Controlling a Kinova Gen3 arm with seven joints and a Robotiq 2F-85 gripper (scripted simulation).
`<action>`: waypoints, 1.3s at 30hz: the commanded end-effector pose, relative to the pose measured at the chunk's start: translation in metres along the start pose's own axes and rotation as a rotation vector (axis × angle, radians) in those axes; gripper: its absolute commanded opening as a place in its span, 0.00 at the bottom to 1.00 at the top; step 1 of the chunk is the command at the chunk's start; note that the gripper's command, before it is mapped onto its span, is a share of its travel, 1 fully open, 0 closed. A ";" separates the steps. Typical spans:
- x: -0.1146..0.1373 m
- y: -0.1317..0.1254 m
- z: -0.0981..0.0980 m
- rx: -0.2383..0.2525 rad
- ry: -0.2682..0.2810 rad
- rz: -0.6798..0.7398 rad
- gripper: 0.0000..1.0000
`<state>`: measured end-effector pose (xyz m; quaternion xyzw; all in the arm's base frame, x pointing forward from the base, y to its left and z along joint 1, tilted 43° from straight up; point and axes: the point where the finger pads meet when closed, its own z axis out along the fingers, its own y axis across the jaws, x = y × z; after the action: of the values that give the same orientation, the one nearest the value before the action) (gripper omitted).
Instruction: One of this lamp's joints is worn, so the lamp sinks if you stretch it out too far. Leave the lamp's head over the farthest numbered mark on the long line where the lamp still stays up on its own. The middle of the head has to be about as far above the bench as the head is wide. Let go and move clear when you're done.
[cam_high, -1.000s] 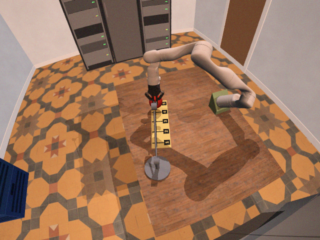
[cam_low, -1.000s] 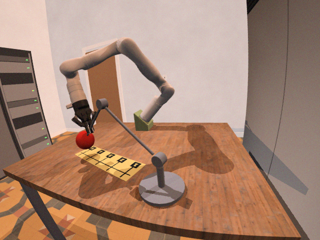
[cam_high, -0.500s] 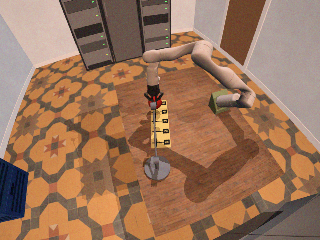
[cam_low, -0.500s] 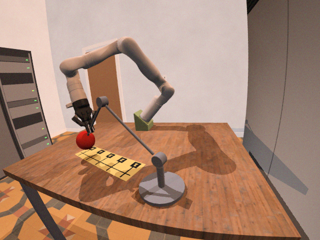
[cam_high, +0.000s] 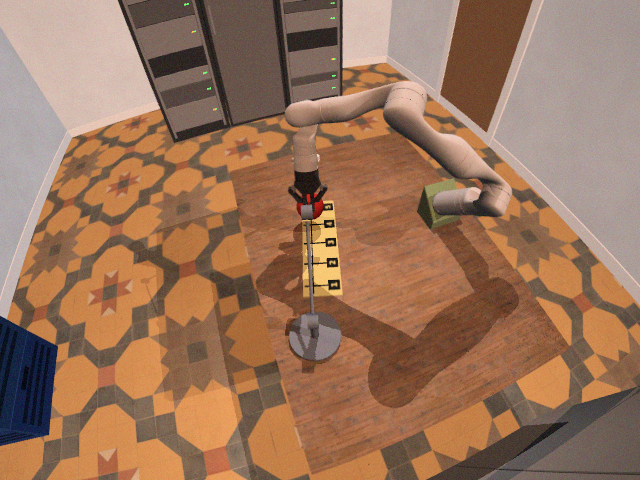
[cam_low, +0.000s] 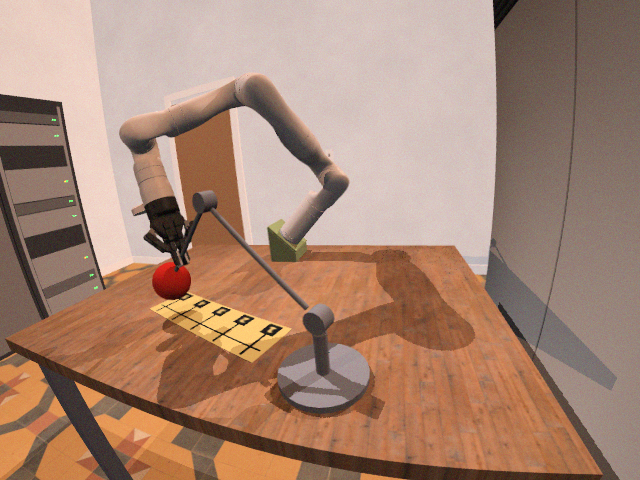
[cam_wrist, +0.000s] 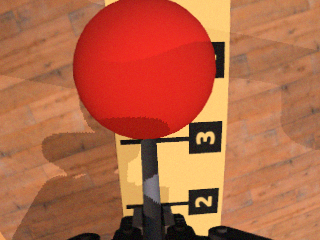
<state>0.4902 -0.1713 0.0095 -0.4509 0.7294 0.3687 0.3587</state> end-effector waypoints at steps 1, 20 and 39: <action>-0.010 -0.003 -0.001 0.002 -0.007 -0.012 0.00; -0.002 -0.001 -0.001 0.002 0.000 -0.002 1.00; -0.002 -0.001 -0.001 0.002 0.000 -0.003 1.00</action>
<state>0.4913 -0.1707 0.0110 -0.4515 0.7290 0.3684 0.3592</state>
